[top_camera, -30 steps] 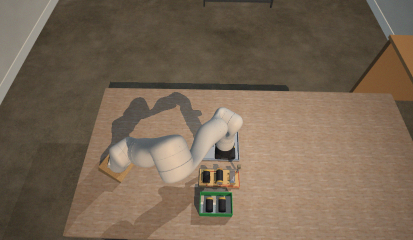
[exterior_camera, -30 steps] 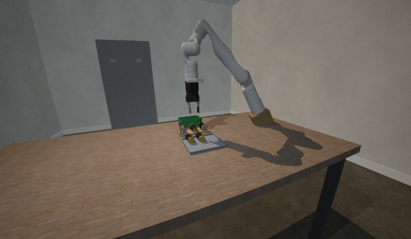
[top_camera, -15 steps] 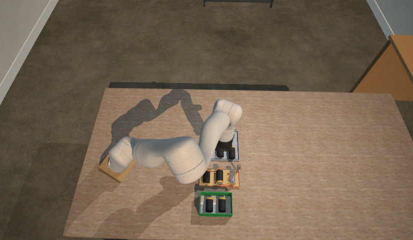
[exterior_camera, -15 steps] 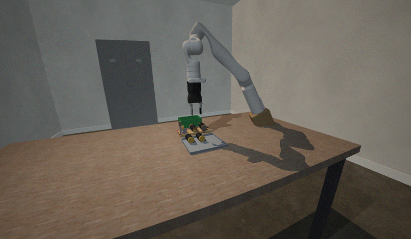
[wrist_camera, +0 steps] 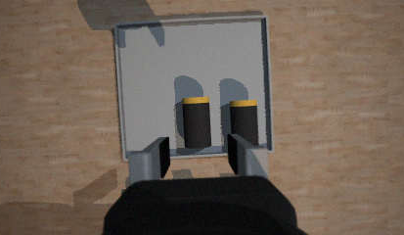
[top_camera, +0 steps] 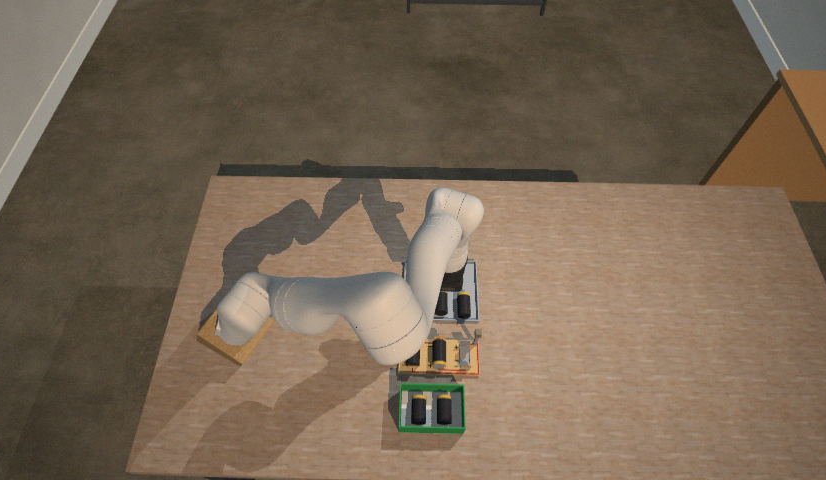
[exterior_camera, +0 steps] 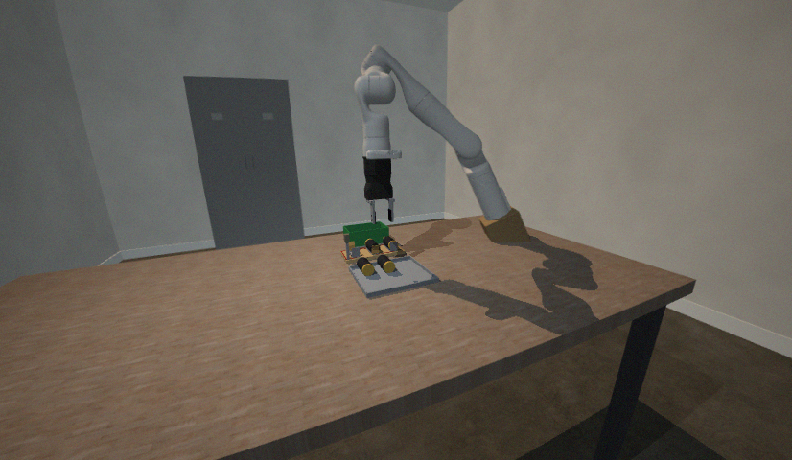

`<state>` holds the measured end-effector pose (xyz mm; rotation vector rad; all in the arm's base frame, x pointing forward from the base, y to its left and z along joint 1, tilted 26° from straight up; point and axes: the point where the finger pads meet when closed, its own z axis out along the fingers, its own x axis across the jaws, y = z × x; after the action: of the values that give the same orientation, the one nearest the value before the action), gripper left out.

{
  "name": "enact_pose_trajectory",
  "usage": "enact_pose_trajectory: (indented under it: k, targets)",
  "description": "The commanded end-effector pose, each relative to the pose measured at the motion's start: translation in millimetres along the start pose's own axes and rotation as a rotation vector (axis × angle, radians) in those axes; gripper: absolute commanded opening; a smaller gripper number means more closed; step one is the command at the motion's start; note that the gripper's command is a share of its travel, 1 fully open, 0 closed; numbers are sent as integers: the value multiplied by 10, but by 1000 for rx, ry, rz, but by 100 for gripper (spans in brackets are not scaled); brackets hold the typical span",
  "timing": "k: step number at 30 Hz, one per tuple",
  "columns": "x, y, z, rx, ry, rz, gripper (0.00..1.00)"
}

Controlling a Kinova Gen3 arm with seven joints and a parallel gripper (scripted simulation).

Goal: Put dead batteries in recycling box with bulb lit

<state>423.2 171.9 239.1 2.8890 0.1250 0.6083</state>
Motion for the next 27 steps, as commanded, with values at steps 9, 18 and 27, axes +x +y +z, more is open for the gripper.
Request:
enact_pose_trajectory:
  k: [9, 18, 27]
  targets:
    - [-17, -116, -11, 8, -1, -12, 90]
    - [-18, -126, -11, 8, -1, -12, 90]
    - [-18, -126, -11, 8, -1, -12, 90]
